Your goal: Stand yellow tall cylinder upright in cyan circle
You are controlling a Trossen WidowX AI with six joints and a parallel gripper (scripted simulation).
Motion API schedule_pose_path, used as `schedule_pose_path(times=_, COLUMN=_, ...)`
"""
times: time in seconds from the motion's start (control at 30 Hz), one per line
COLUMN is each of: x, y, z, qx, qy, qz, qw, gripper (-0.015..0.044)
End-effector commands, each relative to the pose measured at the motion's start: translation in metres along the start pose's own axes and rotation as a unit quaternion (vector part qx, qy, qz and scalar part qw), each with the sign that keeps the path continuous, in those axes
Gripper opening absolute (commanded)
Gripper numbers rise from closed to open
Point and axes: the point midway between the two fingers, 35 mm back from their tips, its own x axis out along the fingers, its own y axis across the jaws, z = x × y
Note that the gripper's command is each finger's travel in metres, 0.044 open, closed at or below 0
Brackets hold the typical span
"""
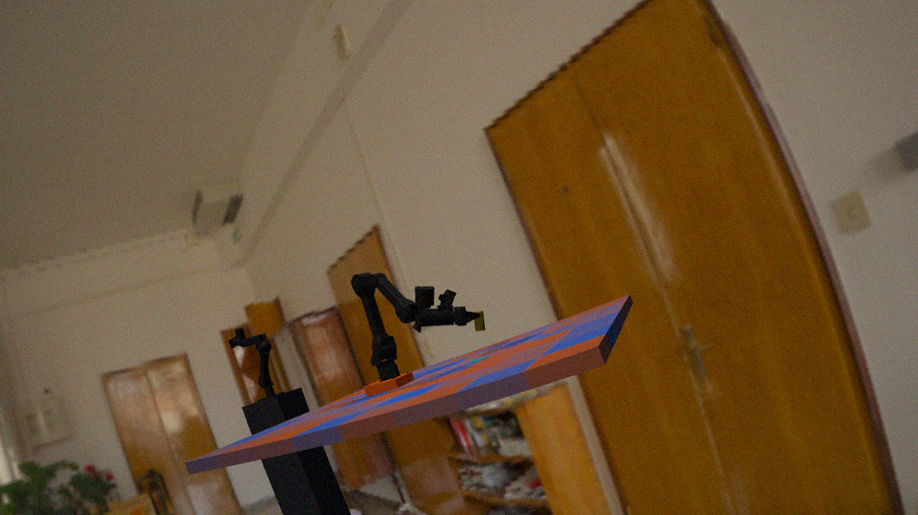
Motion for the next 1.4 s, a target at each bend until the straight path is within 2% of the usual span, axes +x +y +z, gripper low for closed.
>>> schedule_pose_path(times=0.0, x=-0.004, y=0.002, z=0.001, qx=-0.004, qy=-0.011, qz=0.004, qw=1.0, gripper=0.0105)
schedule_pose_path(times=1.37, x=-0.036, y=0.033, z=-0.003, qx=-0.053, qy=-0.078, qz=0.043, qw=0.995, gripper=0.0105)
